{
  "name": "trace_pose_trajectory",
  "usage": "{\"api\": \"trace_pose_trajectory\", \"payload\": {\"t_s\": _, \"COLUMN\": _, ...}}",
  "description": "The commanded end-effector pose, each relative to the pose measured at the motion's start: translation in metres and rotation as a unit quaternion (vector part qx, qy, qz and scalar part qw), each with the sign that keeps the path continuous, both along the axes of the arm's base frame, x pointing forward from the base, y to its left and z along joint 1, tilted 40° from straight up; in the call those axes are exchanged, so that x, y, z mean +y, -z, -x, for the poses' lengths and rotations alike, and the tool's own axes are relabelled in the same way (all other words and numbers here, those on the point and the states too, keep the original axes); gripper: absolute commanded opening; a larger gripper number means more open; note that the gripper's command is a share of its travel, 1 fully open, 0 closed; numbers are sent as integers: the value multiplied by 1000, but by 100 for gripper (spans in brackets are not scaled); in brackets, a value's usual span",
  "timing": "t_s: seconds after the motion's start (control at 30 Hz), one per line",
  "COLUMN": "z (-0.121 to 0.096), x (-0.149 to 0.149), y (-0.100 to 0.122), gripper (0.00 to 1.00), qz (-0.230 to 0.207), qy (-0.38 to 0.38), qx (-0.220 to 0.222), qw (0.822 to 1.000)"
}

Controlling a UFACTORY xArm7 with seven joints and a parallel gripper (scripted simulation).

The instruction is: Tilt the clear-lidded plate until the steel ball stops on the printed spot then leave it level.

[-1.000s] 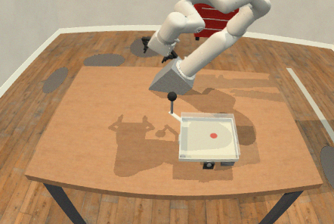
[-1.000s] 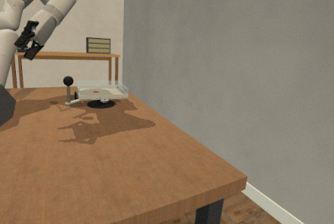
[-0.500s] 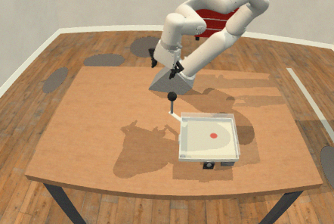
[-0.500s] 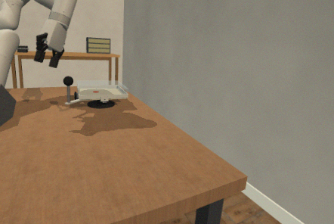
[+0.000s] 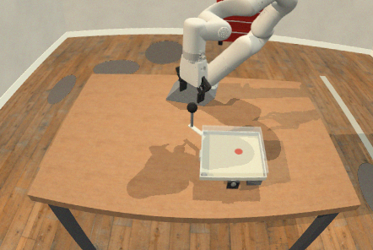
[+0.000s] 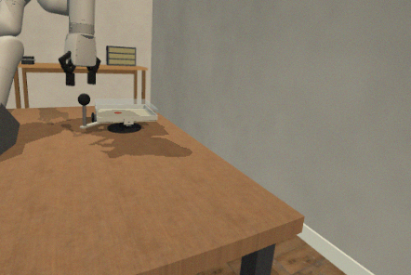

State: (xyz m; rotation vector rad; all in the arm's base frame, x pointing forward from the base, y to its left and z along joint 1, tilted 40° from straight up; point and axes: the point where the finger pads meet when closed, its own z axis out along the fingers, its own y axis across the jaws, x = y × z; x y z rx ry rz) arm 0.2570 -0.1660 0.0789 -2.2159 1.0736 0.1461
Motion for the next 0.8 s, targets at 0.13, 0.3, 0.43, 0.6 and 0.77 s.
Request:
{"api": "trace_pose_trajectory", "payload": {"t_s": 0.13, "z": -7, "x": 1, "y": -3, "gripper": 100, "qz": -8, "qy": 18, "qx": -4, "qw": 1000}}
{"api": "trace_pose_trajectory", "payload": {"t_s": 0.3, "z": -7, "x": 1, "y": -3, "gripper": 61, "qz": -8, "qy": 19, "qx": -4, "qw": 1000}}
{"api": "trace_pose_trajectory", "payload": {"t_s": 0.43, "z": -7, "x": 1, "y": -3, "gripper": 61, "qz": -8, "qy": 19, "qx": -4, "qw": 1000}}
{"api": "trace_pose_trajectory", "payload": {"t_s": 0.6, "z": -7, "x": 1, "y": -3, "gripper": 61, "qz": -8, "qy": 19, "qx": -4, "qw": 1000}}
{"api": "trace_pose_trajectory", "payload": {"t_s": 0.77, "z": -7, "x": 1, "y": -3, "gripper": 61, "qz": -8, "qy": 19, "qx": -4, "qw": 1000}}
